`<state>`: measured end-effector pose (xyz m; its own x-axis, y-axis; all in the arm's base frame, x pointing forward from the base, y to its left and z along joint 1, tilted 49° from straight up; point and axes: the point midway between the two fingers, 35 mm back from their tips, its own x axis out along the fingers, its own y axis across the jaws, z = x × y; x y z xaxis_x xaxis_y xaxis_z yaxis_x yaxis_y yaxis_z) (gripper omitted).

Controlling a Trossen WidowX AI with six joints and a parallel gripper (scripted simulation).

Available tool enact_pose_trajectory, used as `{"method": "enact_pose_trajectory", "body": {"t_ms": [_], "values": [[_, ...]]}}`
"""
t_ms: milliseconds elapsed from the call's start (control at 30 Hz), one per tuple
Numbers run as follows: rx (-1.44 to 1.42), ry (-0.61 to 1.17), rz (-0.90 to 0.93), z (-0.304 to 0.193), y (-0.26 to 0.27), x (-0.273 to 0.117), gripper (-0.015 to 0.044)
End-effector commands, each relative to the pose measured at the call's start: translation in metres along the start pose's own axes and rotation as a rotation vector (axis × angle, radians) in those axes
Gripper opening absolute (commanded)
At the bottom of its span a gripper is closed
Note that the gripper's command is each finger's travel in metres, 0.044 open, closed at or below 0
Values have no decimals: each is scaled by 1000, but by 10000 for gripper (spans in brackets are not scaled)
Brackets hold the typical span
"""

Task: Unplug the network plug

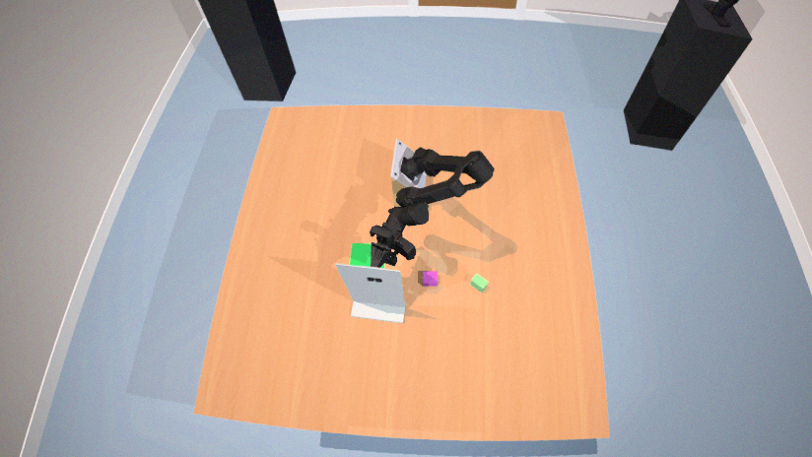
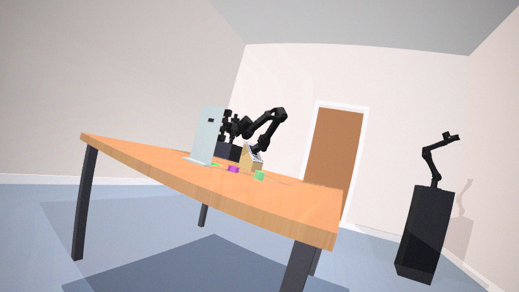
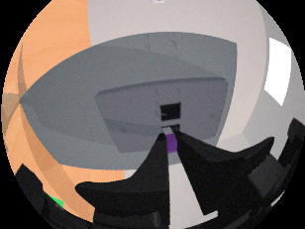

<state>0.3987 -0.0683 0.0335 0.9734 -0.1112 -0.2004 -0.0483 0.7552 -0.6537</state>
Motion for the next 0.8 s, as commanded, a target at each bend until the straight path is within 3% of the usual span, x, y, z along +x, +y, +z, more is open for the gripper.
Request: {"method": "enact_pose_trajectory", "body": {"t_ms": [0,767], "values": [[-4,3,1,-1,0,-4,0],[-4,3,1,-5,0,-18,0]]}}
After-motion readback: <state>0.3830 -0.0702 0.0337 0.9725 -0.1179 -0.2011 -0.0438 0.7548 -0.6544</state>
